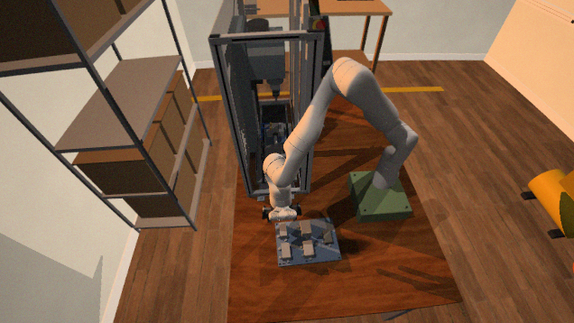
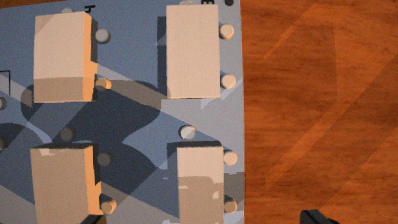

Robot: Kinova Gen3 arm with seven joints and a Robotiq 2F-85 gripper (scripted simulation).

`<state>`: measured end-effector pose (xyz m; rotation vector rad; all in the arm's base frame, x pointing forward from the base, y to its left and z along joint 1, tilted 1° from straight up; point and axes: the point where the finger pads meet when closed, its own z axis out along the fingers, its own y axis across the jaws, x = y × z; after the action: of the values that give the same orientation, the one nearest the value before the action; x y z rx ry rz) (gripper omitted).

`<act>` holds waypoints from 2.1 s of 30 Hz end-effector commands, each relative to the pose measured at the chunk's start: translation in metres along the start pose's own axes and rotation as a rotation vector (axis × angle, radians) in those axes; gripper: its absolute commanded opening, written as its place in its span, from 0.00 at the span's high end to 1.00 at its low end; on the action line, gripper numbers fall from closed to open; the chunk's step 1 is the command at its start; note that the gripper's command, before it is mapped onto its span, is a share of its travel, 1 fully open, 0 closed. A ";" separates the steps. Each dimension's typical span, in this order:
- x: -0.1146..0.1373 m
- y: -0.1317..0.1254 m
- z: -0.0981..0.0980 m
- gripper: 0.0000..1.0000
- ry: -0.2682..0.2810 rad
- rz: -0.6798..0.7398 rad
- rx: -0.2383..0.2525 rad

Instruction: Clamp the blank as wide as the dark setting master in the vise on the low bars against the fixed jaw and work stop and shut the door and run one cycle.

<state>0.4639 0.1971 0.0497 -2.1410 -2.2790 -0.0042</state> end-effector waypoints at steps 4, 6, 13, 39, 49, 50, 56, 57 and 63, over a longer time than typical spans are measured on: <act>0.000 0.000 -0.008 0.00 0.000 0.000 -0.001; 0.000 0.000 -0.008 0.00 0.000 0.000 -0.001; 0.000 0.000 -0.008 0.00 0.000 0.000 -0.001; 0.000 -0.050 -0.007 0.00 0.000 0.000 -0.001; 0.000 -0.096 -0.006 0.00 0.000 0.000 0.000; 0.000 -0.096 -0.006 0.00 0.000 0.000 0.000; 0.000 -0.096 -0.006 0.00 0.000 0.000 0.000; 0.000 -0.096 -0.006 0.00 0.000 0.000 0.000; 0.000 -0.096 0.006 0.00 0.000 0.000 0.000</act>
<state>0.3682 0.1908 0.0543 -2.1410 -2.2787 -0.0042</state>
